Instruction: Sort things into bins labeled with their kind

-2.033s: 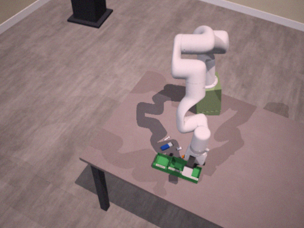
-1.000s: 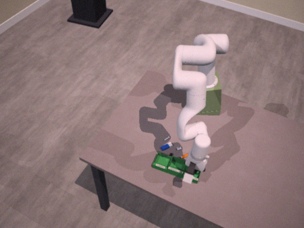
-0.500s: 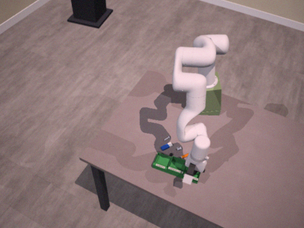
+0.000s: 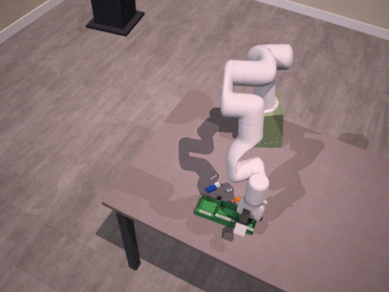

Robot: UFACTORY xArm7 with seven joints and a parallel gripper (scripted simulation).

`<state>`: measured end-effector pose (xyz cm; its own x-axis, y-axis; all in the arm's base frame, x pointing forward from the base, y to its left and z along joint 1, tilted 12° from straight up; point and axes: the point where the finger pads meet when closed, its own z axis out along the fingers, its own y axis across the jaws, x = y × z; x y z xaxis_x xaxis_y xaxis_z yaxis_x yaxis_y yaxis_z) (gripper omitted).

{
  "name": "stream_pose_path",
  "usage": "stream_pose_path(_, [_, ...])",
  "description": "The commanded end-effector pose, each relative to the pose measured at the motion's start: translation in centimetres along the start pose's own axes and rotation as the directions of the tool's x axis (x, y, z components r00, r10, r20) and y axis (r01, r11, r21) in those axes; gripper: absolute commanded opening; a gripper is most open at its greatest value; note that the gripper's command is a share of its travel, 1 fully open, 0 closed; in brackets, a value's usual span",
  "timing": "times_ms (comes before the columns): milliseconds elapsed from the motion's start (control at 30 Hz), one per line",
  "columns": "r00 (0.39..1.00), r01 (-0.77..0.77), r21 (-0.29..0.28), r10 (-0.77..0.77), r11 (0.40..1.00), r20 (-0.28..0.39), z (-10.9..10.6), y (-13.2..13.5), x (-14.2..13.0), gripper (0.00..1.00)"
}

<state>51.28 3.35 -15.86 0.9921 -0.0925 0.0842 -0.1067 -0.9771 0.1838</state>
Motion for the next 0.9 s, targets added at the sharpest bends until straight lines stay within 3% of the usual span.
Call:
stream_pose_path(0, [1.000, 0.000, 0.002, 0.000, 1.000, -0.004, -0.16, -0.08, 0.18, 0.07])
stream_pose_path(633, [1.000, 0.000, 0.002, 0.000, 1.000, -0.004, -0.16, -0.08, 0.18, 0.07])
stream_pose_path(867, [1.000, 0.000, 0.002, 0.000, 1.000, -0.004, -1.08, -0.08, 0.18, 0.07])
